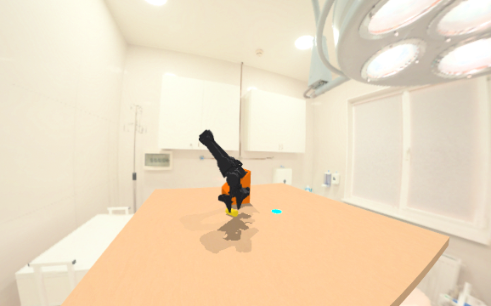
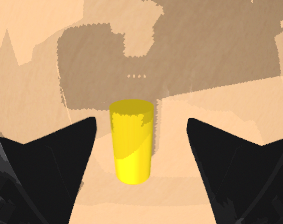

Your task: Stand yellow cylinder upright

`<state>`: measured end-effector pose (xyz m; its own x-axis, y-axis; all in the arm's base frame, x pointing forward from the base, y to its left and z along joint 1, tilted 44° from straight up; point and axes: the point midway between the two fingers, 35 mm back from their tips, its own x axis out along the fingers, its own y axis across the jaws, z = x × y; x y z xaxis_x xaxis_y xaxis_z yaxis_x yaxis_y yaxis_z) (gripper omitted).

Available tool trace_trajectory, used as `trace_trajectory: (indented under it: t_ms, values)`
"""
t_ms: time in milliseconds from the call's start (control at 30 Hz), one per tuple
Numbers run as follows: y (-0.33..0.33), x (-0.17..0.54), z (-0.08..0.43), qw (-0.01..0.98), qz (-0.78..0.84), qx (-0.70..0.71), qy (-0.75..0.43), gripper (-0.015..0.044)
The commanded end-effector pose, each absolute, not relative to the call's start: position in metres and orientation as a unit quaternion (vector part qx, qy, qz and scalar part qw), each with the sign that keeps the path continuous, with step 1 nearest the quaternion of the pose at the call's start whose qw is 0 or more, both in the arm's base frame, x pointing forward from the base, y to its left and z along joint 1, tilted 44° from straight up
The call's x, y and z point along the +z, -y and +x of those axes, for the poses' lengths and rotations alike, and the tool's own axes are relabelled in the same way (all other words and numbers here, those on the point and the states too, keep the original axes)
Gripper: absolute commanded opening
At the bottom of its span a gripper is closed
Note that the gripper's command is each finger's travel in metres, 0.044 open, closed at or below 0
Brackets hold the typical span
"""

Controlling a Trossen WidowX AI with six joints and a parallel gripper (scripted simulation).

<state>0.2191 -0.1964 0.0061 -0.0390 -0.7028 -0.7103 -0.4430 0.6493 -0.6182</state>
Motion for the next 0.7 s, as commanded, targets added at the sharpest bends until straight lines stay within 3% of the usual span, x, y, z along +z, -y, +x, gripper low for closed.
trace_trajectory:
  t_ms: [0, 100, 367, 667]
  values:
    - [0.2039, -0.0079, 0.2107, 0.558, -0.404, -0.107, -0.717, 0.0309]
    - [0.2039, -0.0079, 0.2107, 0.558, -0.404, -0.107, -0.717, 0.0309]
    - [0.2039, -0.0079, 0.2107, 0.558, -0.404, -0.107, -0.717, 0.0105]
    - [0.1965, -0.0017, 0.2139, 0.559, -0.403, -0.105, -0.717, 0.0105]
